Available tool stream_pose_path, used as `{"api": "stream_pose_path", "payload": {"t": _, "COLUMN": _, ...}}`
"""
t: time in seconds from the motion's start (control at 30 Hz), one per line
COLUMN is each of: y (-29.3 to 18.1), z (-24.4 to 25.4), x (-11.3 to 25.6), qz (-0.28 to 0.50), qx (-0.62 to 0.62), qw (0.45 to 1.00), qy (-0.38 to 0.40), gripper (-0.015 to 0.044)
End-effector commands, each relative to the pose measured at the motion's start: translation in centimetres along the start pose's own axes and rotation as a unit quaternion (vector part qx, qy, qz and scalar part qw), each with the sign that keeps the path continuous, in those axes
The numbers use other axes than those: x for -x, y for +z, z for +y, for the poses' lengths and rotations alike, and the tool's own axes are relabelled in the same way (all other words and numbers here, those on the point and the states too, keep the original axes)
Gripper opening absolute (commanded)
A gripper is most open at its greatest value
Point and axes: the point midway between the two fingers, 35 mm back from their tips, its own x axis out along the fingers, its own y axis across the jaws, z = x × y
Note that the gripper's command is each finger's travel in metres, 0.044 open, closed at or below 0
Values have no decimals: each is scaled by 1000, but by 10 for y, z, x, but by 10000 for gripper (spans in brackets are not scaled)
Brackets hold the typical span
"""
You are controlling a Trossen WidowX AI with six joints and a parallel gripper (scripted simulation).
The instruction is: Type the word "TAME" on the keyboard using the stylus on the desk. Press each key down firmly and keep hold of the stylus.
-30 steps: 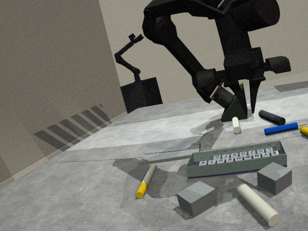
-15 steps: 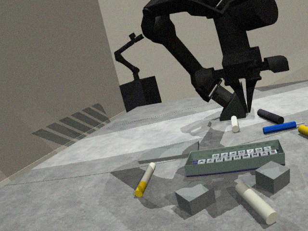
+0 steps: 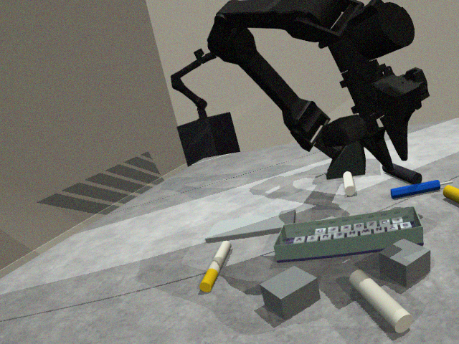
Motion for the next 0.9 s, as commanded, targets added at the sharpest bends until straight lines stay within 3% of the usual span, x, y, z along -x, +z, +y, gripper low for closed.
{"api": "stream_pose_path", "payload": {"t": 0.0, "y": -17, "z": 46, "x": -17, "qz": -68, "qx": 280, "qw": 956, "qy": 61, "gripper": 150}}
{"api": "stream_pose_path", "payload": {"t": 0.13, "y": -31, "z": 72, "x": -26, "qz": -124, "qx": 448, "qw": 882, "qy": 81, "gripper": 150}}
{"api": "stream_pose_path", "payload": {"t": 0.2, "y": -33, "z": 77, "x": -27, "qz": -134, "qx": 475, "qw": 866, "qy": 83, "gripper": 150}}
{"api": "stream_pose_path", "payload": {"t": 0.87, "y": -34, "z": 76, "x": -31, "qz": -134, "qx": 475, "qw": 866, "qy": 83, "gripper": 150}}
